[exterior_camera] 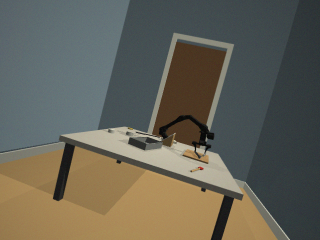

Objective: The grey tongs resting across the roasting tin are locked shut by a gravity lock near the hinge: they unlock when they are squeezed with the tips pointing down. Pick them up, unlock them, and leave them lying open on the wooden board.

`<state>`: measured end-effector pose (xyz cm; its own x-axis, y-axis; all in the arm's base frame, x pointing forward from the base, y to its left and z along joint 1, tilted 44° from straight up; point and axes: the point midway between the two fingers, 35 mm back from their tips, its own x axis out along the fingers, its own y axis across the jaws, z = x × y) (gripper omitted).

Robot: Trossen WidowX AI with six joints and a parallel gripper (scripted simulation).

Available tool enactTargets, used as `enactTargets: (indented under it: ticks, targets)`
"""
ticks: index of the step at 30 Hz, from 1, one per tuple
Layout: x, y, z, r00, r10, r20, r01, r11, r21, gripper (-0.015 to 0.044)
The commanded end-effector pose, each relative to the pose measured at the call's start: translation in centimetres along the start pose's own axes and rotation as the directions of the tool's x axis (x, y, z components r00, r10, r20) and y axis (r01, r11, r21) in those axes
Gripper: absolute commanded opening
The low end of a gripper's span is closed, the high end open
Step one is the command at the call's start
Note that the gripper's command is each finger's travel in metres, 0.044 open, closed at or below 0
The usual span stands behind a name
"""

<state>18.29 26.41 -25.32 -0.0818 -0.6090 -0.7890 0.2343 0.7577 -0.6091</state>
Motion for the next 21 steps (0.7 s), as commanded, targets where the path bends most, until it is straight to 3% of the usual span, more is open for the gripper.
enactTargets:
  ticks: [1, 13, 21]
  targets:
    - [-1.0, -1.0, 0.3, 1.0, 0.003, -0.002, -0.003, 1.0, -0.01, 0.044]
    - [-4.1, -13.3, 0.5, 0.997, -0.082, -0.015, 0.081, 0.997, -0.019, 0.044]
    - [-6.1, -13.7, 0.4, 0.996, -0.086, -0.017, 0.086, 0.996, -0.017, 0.044]
